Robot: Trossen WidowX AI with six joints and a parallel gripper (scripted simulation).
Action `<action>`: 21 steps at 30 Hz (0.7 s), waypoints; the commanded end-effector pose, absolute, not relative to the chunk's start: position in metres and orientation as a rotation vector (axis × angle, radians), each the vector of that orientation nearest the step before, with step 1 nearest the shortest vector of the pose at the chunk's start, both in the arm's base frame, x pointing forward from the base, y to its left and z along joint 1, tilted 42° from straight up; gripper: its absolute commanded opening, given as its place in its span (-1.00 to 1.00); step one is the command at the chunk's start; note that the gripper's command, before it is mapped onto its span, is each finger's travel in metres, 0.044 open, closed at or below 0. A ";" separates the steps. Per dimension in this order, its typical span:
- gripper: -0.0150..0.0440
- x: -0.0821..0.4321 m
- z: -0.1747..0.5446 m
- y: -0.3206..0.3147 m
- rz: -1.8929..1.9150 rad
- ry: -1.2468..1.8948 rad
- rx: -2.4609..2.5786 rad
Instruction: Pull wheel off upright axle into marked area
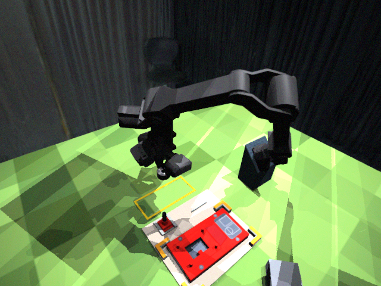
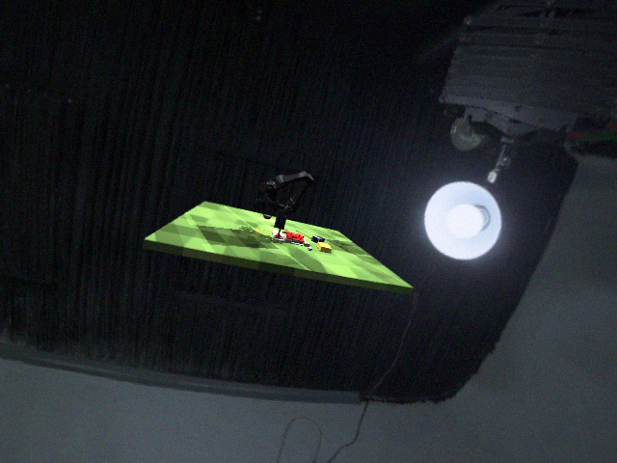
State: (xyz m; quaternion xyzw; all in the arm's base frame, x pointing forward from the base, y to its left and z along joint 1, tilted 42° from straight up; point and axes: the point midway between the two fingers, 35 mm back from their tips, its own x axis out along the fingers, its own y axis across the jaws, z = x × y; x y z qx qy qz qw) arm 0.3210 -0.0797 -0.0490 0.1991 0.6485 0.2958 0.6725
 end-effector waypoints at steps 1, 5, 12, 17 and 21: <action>-0.49 0.319 -0.058 -0.071 0.671 1.465 0.450; -0.49 0.319 -0.063 -0.068 0.671 1.465 0.450; -0.49 0.321 -0.093 -0.042 0.670 1.465 0.450; -0.49 0.318 -0.117 -0.019 0.673 1.464 0.452; -0.49 0.317 -0.124 -0.013 0.674 1.464 0.453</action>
